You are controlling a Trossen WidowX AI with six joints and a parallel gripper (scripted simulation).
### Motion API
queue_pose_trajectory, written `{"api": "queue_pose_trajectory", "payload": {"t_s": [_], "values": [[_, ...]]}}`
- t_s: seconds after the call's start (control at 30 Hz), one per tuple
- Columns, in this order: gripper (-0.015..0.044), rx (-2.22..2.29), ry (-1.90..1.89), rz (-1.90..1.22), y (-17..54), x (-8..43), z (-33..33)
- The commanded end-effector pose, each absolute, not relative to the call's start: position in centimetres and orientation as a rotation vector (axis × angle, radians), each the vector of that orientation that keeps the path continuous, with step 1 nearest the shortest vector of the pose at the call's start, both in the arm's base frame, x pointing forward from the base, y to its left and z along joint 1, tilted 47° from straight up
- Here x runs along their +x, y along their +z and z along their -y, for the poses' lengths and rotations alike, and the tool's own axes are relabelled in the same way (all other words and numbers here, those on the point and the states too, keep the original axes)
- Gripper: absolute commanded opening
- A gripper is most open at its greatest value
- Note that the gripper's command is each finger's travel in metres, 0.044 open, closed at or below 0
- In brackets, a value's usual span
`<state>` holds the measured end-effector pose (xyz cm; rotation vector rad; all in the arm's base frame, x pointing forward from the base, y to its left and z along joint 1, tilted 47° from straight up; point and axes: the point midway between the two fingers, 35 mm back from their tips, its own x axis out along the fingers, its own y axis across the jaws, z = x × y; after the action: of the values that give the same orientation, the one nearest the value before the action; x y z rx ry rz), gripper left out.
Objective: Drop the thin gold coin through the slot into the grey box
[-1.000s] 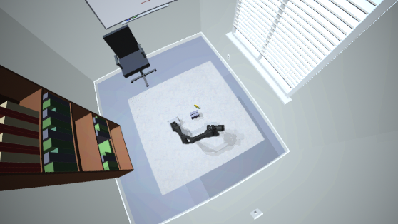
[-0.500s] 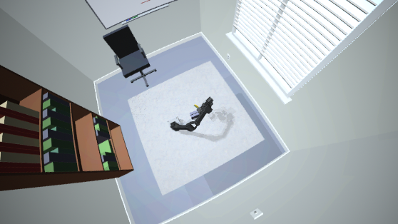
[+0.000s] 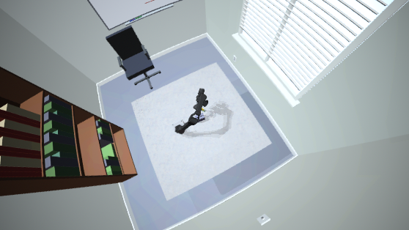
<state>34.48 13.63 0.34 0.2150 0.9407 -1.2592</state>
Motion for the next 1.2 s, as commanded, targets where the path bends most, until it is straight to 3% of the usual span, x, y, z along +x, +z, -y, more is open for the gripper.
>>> {"api": "queue_pose_trajectory", "payload": {"t_s": [0.0,1.17], "values": [[0.0161,0.215,-1.277,-0.938,-0.9,34.6,-11.5],[0.0161,0.214,-1.277,-0.937,-5.1,34.9,-7.1]]}}
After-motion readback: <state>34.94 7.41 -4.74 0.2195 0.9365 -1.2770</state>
